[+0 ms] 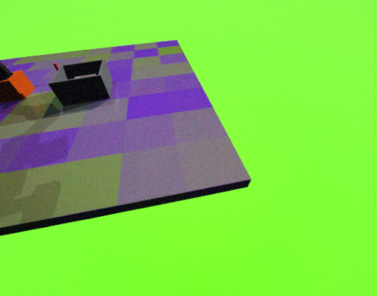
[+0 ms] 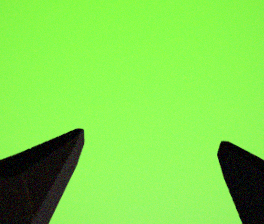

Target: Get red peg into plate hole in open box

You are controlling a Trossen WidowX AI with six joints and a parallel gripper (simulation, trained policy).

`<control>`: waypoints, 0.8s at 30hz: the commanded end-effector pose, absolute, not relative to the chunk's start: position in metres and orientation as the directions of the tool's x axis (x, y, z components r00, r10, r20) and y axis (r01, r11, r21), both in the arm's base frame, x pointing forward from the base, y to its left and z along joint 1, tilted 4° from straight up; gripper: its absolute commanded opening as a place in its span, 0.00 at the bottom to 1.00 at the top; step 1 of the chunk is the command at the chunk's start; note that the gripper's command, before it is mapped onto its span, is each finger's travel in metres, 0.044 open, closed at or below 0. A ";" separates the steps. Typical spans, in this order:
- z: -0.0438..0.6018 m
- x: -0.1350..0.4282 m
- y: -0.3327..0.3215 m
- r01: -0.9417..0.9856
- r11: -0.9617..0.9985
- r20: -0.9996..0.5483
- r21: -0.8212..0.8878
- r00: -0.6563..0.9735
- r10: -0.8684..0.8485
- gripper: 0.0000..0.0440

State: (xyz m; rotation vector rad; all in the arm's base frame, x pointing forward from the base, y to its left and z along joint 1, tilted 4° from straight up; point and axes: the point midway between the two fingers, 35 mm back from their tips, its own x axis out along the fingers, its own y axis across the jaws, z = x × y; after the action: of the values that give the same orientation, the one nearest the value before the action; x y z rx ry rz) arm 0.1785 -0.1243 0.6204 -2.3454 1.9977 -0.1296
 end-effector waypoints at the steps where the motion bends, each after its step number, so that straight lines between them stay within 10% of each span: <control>1: 0.622 0.175 -0.125 -0.981 -0.163 0.037 -0.106 0.160 -0.986 0.94; 24: 0.648 0.045 -0.135 -0.662 -0.294 0.279 -0.690 0.131 -0.951 1.00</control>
State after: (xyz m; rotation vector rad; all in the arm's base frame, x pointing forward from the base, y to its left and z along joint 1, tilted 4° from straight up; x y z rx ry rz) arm 0.0749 -0.1297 0.6478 -2.1129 1.6479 -0.8538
